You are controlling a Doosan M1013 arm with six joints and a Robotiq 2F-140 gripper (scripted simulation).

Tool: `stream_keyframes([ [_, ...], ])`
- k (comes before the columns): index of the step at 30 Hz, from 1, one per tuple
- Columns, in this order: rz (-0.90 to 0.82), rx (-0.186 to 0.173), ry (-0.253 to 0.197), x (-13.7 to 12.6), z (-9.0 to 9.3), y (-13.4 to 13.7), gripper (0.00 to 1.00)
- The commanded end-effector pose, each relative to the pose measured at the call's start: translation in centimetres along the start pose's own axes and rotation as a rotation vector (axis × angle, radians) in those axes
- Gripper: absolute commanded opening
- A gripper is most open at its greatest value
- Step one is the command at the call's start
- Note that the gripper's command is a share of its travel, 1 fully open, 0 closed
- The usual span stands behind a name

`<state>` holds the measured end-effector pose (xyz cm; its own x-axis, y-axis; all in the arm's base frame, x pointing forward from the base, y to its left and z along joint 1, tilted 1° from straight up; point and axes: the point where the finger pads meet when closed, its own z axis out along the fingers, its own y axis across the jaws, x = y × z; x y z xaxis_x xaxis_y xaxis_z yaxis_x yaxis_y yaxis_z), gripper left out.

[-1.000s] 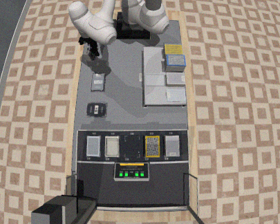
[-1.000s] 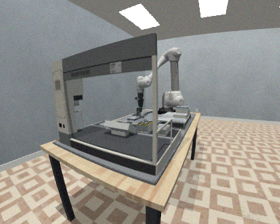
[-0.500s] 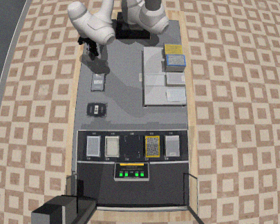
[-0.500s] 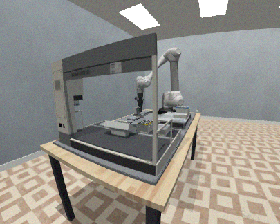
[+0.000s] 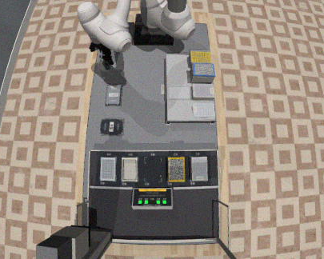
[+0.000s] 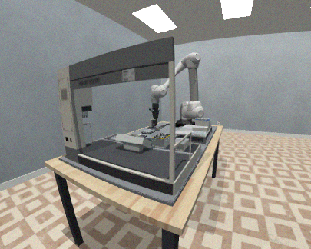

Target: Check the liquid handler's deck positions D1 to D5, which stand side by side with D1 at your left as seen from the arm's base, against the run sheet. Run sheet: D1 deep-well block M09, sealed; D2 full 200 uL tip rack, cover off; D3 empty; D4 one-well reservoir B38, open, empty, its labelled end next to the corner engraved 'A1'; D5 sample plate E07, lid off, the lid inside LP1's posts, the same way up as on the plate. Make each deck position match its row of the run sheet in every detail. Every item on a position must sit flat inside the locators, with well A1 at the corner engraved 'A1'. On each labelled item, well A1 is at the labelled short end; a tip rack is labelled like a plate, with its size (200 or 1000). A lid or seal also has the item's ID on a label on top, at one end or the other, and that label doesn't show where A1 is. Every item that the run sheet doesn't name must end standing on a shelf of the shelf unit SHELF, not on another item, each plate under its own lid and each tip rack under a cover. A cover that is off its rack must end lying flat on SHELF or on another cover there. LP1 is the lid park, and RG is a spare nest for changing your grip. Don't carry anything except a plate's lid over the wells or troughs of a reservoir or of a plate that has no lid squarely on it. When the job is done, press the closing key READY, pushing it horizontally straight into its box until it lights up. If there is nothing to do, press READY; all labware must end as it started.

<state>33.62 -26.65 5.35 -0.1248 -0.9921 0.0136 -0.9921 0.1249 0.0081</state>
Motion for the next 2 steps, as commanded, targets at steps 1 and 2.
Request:
stream_keyframes([
  [1, -0.005, -0.005, 0.0, 0.34, 0.13, 0.04, 0.1],
  [2, -0.005, -0.005, 0.0, 0.38, 0.12, 0.04, 0.1],
])
